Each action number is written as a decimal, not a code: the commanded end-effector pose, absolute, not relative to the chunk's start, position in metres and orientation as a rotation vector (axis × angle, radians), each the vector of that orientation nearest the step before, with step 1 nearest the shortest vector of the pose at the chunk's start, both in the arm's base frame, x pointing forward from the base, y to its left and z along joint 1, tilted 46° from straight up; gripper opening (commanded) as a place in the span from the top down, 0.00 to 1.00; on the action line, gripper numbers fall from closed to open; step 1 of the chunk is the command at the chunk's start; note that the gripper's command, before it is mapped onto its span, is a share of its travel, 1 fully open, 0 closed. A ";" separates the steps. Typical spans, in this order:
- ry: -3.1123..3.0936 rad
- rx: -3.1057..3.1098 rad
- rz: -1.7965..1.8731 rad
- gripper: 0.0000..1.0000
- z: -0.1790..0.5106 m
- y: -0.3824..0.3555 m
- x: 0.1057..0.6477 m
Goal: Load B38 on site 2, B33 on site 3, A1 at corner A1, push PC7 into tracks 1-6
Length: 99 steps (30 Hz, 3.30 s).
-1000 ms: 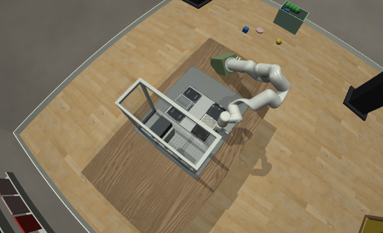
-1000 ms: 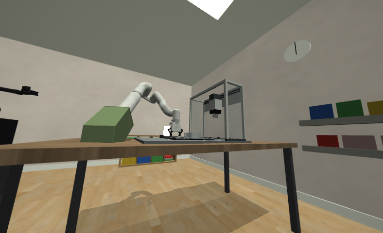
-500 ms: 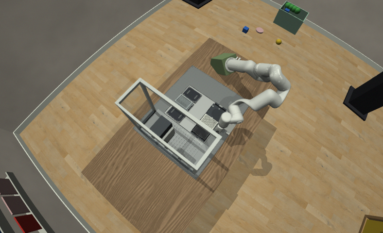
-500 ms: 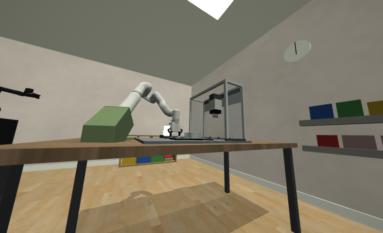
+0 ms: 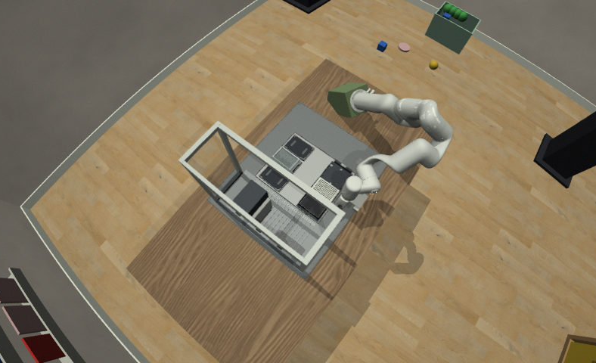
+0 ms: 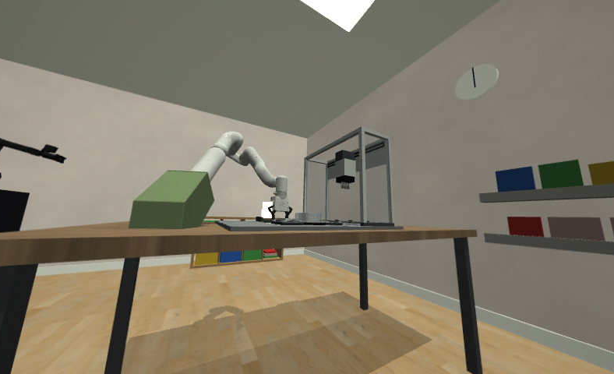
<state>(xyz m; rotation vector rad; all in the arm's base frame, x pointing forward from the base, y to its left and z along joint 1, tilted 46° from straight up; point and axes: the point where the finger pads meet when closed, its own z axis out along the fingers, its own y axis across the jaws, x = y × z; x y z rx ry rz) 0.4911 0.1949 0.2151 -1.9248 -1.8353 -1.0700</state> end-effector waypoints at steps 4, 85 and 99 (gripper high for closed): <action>-1.836 -1.926 -1.074 0.00 0.219 0.197 0.492; -1.836 -1.926 -1.074 0.00 0.287 0.143 0.462; -1.836 -1.926 -1.074 0.00 0.301 0.130 0.455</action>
